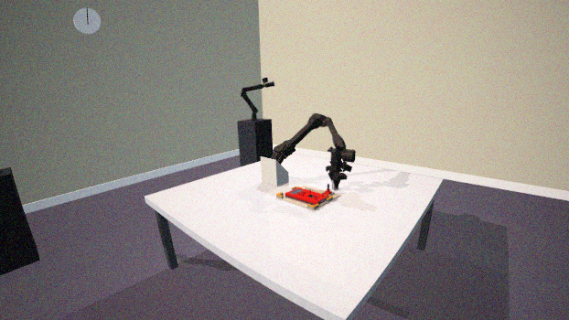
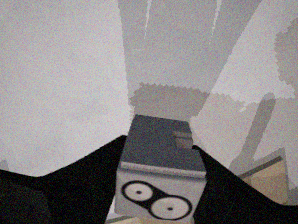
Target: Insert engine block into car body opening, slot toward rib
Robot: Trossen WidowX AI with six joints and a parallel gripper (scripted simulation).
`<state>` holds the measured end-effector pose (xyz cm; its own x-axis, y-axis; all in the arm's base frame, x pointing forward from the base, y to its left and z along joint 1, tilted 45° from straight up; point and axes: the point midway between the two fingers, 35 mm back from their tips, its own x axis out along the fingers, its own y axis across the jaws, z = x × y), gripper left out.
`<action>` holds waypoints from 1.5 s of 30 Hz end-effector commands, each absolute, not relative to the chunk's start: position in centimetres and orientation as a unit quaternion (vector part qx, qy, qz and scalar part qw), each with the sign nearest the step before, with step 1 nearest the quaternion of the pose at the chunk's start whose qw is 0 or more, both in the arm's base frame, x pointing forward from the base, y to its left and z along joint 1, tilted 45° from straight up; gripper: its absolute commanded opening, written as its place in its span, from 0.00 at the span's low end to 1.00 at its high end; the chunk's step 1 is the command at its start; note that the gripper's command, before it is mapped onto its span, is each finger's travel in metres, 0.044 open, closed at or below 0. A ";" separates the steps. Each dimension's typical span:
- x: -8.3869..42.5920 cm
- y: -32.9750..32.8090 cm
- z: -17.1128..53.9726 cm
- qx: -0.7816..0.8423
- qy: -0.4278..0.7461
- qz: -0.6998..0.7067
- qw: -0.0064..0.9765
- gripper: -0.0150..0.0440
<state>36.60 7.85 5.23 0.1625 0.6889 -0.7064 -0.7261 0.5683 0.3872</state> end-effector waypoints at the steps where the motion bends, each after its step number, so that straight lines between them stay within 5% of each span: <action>1: 36.7 7.1 5.7 -0.023 0.451 0.462 0.763 0.25; 45: 34.8 -1.4 14.0 -0.011 0.459 0.455 0.763 0.25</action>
<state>34.81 -1.53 13.90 0.1630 0.6846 -0.7104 -0.7186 0.5758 0.3900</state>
